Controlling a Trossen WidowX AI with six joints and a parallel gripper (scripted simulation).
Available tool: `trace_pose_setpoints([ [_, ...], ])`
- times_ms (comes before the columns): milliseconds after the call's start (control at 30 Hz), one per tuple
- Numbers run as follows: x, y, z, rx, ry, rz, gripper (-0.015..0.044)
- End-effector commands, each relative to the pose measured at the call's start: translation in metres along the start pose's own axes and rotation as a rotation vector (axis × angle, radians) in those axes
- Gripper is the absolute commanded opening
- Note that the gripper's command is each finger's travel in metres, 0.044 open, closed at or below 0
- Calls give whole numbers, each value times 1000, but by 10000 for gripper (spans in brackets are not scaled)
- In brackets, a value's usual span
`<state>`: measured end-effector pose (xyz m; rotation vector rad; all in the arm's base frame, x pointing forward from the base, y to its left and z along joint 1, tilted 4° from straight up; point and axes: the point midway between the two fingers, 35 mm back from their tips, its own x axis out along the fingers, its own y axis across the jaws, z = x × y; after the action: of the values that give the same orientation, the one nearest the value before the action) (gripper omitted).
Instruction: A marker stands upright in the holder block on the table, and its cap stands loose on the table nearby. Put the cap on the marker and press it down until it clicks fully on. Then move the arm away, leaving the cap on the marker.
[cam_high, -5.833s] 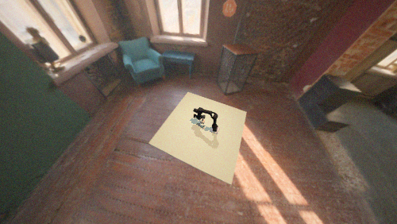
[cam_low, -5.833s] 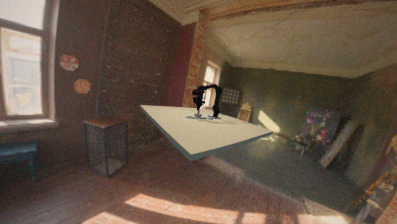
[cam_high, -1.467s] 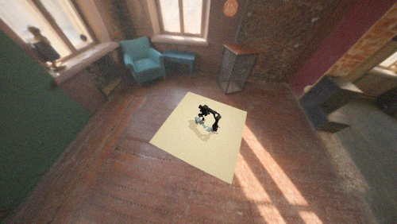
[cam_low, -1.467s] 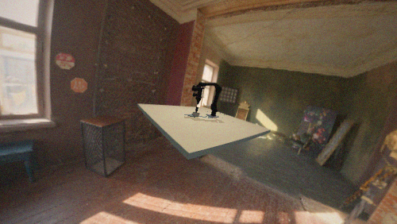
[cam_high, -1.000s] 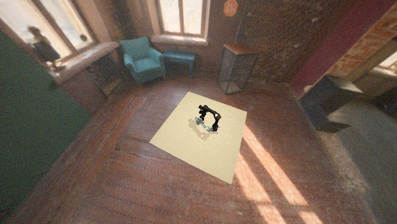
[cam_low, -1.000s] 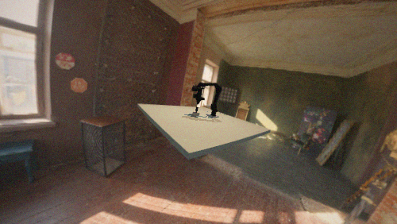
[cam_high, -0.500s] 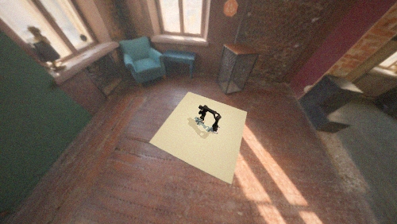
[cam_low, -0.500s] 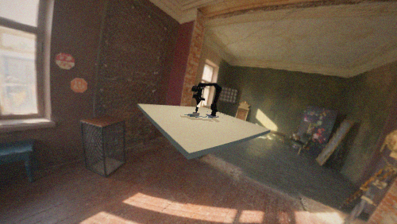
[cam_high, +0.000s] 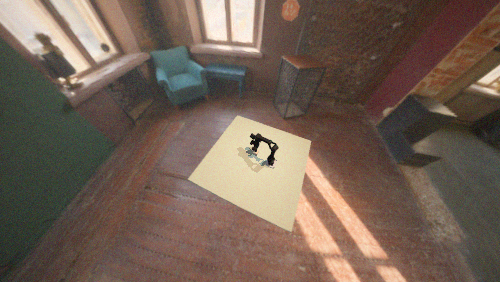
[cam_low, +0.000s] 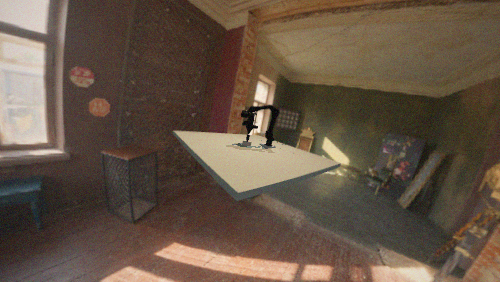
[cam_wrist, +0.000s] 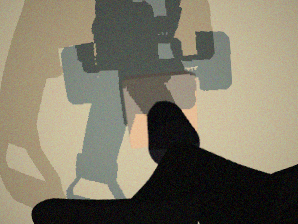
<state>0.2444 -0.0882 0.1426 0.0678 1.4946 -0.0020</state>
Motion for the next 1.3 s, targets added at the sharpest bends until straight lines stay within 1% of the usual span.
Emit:
trace_pose_setpoints([
  [0, 9, 1, -1, -1, 5, 4, 0],
  [300, 19, 1, 0, -1, 4, 4, 0],
  [333, 13, 0, 1, -4, -3, -1, 0],
  [533, 11, 0, 1, -4, -3, -1, 0],
  [600, -3, -1, 3, -4, -3, -1, 0],
  [800, -69, -1, 2, -4, -1, -1, 0],
  [867, -76, 0, 1, -4, -1, -1, 0],
  [1000, -76, 0, 1, -4, -1, -1, 0],
  [1267, -76, 0, 1, -4, -1, -1, 210],
])
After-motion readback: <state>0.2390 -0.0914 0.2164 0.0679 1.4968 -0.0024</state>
